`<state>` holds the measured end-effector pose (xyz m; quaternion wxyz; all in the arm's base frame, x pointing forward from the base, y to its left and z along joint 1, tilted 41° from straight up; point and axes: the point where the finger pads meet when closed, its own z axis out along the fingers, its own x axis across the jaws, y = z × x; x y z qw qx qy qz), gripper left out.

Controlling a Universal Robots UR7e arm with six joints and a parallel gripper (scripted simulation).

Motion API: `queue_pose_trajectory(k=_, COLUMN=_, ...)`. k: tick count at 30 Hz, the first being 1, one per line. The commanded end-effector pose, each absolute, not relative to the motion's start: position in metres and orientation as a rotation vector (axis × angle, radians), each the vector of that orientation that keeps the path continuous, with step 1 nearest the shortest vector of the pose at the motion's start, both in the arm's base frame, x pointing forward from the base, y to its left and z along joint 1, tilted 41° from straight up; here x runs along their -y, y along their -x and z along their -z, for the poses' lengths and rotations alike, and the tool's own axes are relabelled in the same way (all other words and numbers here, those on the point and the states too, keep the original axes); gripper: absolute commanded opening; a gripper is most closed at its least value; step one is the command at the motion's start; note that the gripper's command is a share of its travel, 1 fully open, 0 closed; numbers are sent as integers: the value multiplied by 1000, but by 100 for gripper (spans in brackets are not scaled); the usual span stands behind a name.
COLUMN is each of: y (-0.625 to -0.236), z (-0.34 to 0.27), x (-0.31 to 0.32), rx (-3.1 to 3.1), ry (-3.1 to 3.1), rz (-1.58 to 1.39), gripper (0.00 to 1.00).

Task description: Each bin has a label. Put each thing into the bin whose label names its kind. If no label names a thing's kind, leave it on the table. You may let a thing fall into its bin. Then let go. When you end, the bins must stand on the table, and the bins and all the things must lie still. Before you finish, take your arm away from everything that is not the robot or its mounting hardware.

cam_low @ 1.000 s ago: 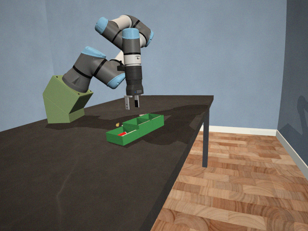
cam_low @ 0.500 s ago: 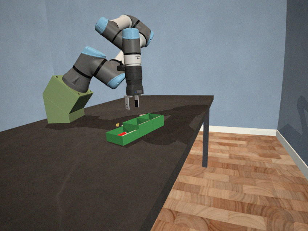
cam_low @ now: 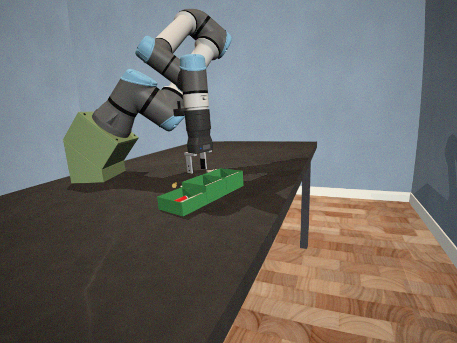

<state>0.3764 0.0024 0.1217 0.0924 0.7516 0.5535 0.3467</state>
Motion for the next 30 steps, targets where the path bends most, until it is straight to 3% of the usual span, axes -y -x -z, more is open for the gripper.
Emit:
queue_pose_trajectory(k=1, y=-395, z=-106, x=-5, rx=-1639, ry=-2238, rz=-1005, gripper=100)
queue_pose_trajectory(k=30, y=-398, z=-100, x=-7, rx=-1639, ry=-2238, rz=-1005, gripper=100)
